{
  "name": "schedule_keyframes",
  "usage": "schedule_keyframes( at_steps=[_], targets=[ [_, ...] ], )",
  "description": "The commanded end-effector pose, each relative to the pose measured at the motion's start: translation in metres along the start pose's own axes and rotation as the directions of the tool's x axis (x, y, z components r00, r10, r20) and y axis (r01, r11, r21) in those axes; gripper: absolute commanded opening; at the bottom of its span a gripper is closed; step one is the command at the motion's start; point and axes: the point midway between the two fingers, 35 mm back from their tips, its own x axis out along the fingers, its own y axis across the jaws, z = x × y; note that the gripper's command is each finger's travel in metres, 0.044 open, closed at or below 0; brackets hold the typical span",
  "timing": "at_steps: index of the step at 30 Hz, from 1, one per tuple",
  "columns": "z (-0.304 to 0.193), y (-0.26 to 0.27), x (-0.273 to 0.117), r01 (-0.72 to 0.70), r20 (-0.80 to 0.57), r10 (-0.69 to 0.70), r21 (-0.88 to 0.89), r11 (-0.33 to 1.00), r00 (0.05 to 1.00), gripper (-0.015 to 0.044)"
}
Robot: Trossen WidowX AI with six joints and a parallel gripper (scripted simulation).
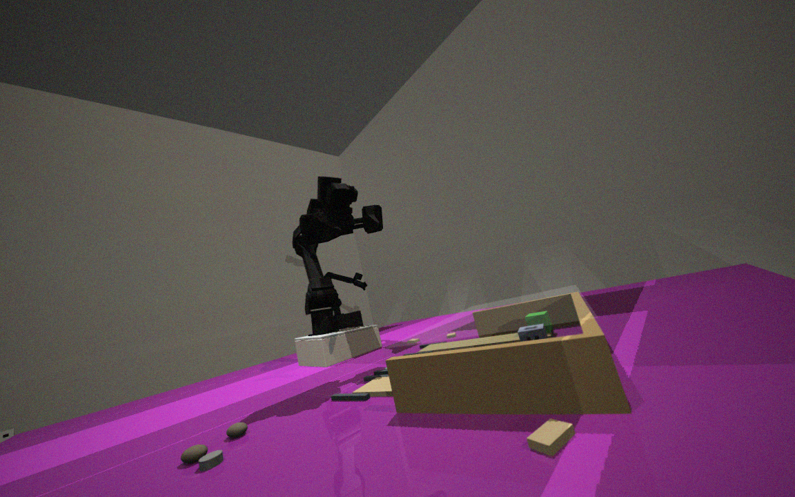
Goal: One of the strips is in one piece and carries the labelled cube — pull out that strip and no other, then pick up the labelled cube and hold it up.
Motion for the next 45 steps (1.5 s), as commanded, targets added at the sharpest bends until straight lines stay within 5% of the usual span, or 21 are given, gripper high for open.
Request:
schedule_keyframes(
  at_steps=[1, 17, 24, 32, 39, 45],
  targets=[
    [-0.052, 0.019, 0.024, -0.097, -0.113, 0.079, -0.166, 0.981, 0.990, 0.0400],
    [-0.058, 0.021, 0.026, -0.108, -0.125, 0.086, -0.182, 0.977, 0.988, 0.0400],
    [-0.061, 0.017, 0.059, -0.122, -0.357, 0.023, -0.255, 0.959, 0.934, 0.0216],
    [-0.080, 0.007, 0.106, -0.214, -0.657, -0.056, -0.323, 0.922, 0.752, 0.0006],
    [-0.110, -0.004, 0.140, -0.338, -0.850, -0.105, -0.315, 0.887, 0.517, 0.0000],
    [-0.114, -0.005, 0.143, -0.351, -0.864, -0.109, -0.311, 0.884, 0.491, 0.0000]
  ],
)
